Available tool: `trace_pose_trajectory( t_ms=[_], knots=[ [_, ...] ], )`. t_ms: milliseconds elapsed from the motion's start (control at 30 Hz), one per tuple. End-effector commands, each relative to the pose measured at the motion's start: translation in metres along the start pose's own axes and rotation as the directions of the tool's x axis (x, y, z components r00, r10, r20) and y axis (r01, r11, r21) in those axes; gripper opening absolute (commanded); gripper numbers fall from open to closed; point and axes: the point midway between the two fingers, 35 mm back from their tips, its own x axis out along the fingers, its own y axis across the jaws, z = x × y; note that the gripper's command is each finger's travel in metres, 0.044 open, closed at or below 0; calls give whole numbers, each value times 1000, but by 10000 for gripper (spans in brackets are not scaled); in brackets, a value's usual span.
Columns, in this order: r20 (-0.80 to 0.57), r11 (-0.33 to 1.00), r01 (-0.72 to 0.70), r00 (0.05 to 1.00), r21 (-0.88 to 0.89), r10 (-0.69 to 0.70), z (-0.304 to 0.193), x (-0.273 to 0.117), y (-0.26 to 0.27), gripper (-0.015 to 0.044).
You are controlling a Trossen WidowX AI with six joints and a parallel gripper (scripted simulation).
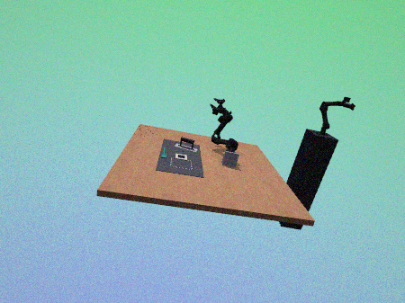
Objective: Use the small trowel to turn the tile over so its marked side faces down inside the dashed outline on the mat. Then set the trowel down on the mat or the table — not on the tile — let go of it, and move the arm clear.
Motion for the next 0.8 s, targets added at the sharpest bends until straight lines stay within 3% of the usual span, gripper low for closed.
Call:
trace_pose_trajectory(
  t_ms=[0, 333, 667, 767],
  knots=[
    [0, 1000, 0, 1000, 0, 0, 0, 0, 0, 374],
    [0, 1000, 0, 1000, 0, 0, 0, 0, 0, 111],
    [0, 1000, 0, 1000, 0, 0, 0, 0, 0, 100],
    [0, 1000, 0, 1000, 0, 0, 0, 0, 0, 21]
  ],
)
